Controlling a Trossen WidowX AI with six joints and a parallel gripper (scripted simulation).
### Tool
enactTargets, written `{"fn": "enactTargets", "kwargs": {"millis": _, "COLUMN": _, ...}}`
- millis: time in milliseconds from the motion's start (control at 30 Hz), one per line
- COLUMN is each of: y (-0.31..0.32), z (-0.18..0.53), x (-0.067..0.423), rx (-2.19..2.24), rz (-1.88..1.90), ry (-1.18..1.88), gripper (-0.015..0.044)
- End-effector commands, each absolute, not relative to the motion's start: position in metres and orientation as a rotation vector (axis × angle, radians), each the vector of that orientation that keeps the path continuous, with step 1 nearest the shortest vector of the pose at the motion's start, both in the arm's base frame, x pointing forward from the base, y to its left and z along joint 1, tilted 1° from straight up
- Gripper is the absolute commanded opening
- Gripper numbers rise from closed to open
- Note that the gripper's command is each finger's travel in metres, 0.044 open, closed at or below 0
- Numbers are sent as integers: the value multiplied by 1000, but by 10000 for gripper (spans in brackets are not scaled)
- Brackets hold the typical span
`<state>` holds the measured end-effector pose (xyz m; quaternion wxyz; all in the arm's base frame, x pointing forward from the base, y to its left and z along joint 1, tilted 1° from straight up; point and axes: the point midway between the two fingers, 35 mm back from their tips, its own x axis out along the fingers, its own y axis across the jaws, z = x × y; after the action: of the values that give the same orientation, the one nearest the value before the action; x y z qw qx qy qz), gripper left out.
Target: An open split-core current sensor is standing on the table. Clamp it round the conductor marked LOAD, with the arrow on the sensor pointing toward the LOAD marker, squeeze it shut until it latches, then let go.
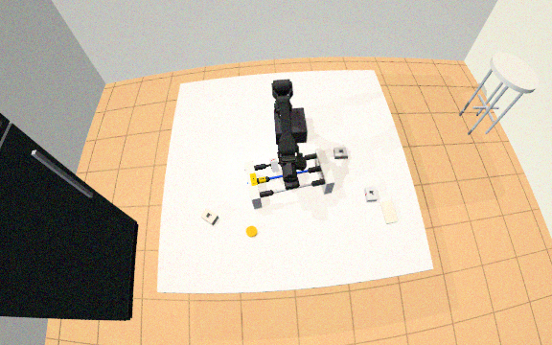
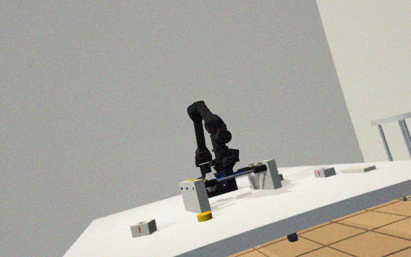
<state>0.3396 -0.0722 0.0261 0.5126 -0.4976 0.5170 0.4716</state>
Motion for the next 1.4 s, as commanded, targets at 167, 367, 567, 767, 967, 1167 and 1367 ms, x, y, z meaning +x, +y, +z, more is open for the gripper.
{"fn": "enactTargets", "kwargs": {"millis": 167, "y": -72, "z": 26, "x": 340, "rx": -1197, "rz": 1134, "ry": 1243, "gripper": 67}}
{"fn": "enactTargets", "kwargs": {"millis": 367, "y": -72, "z": 30, "x": 339, "rx": -1204, "rz": 1130, "ry": 1233, "gripper": 0}}
{"fn": "enactTargets", "kwargs": {"millis": 567, "y": -72, "z": 27, "x": 340, "rx": -1198, "rz": 1131, "ry": 1242, "gripper": 0}}
{"fn": "enactTargets", "kwargs": {"millis": 767, "y": -72, "z": 27, "x": 339, "rx": -1205, "rz": 1122, "ry": 1232, "gripper": 0}}
{"fn": "enactTargets", "kwargs": {"millis": 967, "y": -71, "z": 27, "x": 337, "rx": -1223, "rz": 1094, "ry": 1205, "gripper": 0}}
{"fn": "enactTargets", "kwargs": {"millis": 1167, "y": -63, "z": 27, "x": 338, "rx": -1218, "rz": 1099, "ry": 1212, "gripper": 0}}
{"fn": "enactTargets", "kwargs": {"millis": 1367, "y": -54, "z": 26, "x": 338, "rx": -1213, "rz": 1105, "ry": 1221, "gripper": 0}}
